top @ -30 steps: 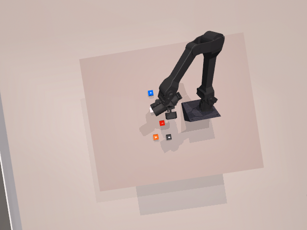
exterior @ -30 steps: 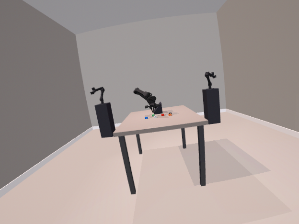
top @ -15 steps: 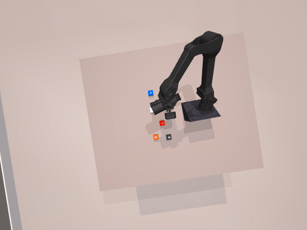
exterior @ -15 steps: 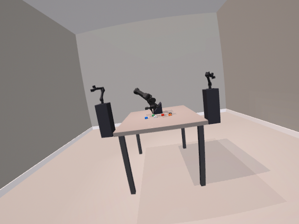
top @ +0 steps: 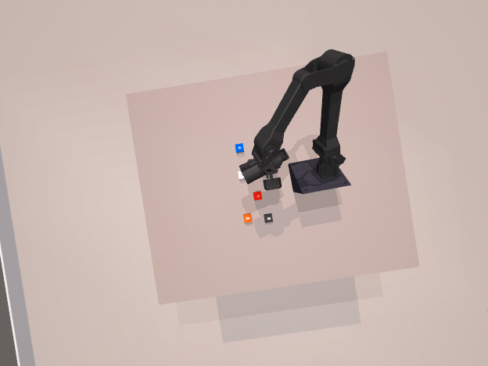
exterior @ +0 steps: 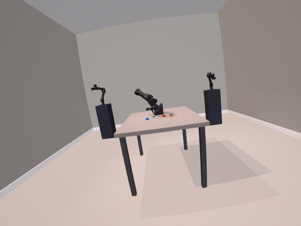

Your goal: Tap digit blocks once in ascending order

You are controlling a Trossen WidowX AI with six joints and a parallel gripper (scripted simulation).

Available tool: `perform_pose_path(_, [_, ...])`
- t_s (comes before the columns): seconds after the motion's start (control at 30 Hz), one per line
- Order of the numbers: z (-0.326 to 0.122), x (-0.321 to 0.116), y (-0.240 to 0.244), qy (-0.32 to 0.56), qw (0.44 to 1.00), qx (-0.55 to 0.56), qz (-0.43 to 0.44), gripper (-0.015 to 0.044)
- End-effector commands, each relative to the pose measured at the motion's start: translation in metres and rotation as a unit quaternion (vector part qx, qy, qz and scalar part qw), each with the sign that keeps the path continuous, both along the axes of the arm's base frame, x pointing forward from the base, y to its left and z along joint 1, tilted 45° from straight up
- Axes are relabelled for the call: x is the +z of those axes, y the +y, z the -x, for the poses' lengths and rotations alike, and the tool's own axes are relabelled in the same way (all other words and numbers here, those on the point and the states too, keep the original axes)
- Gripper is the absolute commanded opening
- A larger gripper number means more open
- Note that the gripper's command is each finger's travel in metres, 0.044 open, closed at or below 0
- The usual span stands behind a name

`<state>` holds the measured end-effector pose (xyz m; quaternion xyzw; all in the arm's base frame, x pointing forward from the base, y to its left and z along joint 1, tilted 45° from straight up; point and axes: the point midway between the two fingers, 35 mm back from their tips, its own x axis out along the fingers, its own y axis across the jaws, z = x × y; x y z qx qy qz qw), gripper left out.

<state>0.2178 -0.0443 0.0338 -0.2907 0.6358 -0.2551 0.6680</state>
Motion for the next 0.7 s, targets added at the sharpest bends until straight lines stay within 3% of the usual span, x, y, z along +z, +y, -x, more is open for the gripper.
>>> perform_pose_path(0.0, [-0.001, 0.012, 0.012, -0.006, 1.0, -0.001, -0.003, 0.002])
perform_pose_path(0.13, [-0.002, 0.017, 0.018, -0.006, 1.0, -0.001, -0.004, 0.002])
perform_pose_path(0.33, [0.004, 0.067, 0.068, -0.005, 1.0, -0.001, -0.004, 0.002])
perform_pose_path(0.67, [-0.01, 0.055, 0.089, -0.006, 1.0, -0.001, -0.005, 0.002])
